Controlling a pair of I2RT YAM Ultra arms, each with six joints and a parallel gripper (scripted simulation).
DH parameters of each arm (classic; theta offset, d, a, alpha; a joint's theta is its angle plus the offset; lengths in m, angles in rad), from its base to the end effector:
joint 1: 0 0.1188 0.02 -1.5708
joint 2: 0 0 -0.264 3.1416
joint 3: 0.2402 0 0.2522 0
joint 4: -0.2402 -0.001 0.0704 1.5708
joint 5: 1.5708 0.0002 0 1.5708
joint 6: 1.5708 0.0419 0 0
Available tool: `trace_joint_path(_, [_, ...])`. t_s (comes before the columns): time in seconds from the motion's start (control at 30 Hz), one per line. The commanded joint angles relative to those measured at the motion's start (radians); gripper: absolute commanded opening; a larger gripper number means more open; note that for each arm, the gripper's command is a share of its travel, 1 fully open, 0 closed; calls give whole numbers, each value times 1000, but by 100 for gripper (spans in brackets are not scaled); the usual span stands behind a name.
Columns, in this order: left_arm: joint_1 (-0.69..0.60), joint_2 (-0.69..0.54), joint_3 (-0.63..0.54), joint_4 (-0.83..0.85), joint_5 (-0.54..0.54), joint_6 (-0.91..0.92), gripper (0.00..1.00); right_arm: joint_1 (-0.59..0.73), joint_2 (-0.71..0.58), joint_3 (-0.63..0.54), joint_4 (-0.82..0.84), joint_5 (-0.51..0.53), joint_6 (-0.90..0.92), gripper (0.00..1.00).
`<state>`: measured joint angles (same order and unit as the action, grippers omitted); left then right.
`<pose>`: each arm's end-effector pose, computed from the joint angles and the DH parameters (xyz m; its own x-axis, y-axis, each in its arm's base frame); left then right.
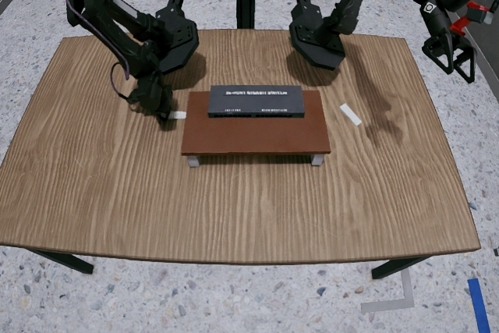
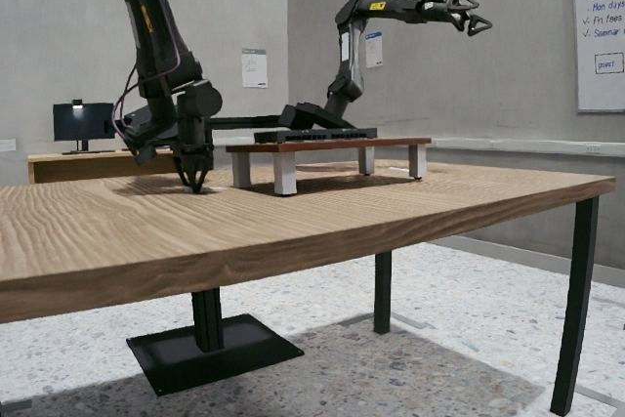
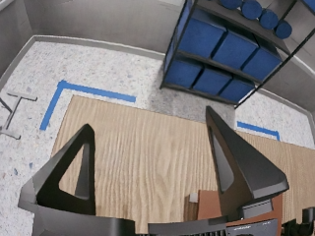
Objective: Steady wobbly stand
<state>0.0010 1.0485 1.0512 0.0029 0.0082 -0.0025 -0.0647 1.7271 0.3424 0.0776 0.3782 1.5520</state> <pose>0.2454 0.0009 0.4087 0.0056 -0.0025 -1.0000 0.0072 1.0000 -0.0024 0.1923 -0.0270 0.0443 0.1380 0.9222 -0.3613 0.9662 -0.0451 0.2539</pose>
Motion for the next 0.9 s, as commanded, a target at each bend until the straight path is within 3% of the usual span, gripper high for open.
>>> trace_joint_path(0.0, [-14,-23,1,-13,2,6,100,12,-5,-30,3,12,-6,42])
trace_joint_path(0.87, [-14,-23,1,-13,2,6,100,29,-64,2,-79,18,24,42])
